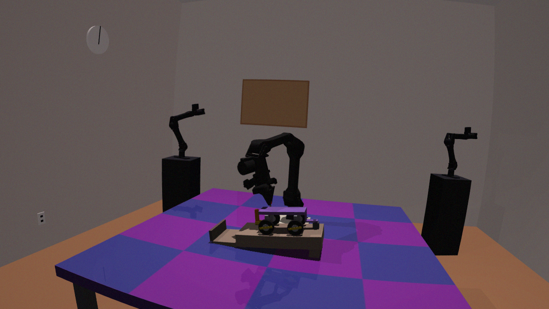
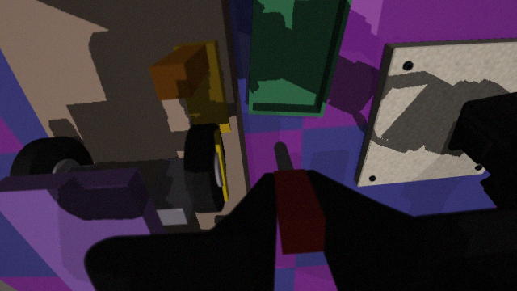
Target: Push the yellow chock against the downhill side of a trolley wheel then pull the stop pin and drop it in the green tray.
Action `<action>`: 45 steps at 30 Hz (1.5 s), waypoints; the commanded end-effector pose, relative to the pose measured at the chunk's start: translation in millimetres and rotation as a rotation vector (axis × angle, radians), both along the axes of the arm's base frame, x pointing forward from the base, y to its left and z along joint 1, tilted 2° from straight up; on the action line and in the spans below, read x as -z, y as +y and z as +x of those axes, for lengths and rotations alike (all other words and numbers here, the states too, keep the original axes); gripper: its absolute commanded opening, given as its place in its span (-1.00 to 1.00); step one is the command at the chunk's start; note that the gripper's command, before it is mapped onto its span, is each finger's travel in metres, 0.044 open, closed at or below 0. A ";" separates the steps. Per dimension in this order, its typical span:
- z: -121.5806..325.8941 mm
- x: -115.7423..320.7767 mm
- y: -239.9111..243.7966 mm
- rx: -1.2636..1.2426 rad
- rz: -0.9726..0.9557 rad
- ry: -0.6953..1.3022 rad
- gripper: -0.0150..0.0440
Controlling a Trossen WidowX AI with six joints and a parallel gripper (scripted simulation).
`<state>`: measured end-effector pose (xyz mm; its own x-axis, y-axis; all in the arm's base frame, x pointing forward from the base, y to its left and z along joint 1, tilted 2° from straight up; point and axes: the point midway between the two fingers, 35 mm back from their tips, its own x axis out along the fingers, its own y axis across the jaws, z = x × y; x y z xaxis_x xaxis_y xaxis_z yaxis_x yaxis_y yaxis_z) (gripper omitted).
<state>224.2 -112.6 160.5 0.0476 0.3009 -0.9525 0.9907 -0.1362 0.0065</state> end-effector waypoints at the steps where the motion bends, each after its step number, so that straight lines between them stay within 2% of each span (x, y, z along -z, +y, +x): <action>1: -3.3 2.7 -17.0 -0.005 -0.003 0.001 -0.49; 9: -4.3 3.4 -20.9 0.035 -0.009 0.012 -0.49; 45: -4.7 2.7 -14.1 1.118 -0.120 0.224 -0.49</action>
<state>219.2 -126.9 157.2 0.0632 0.1239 -0.9903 0.3874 -0.9175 -0.0901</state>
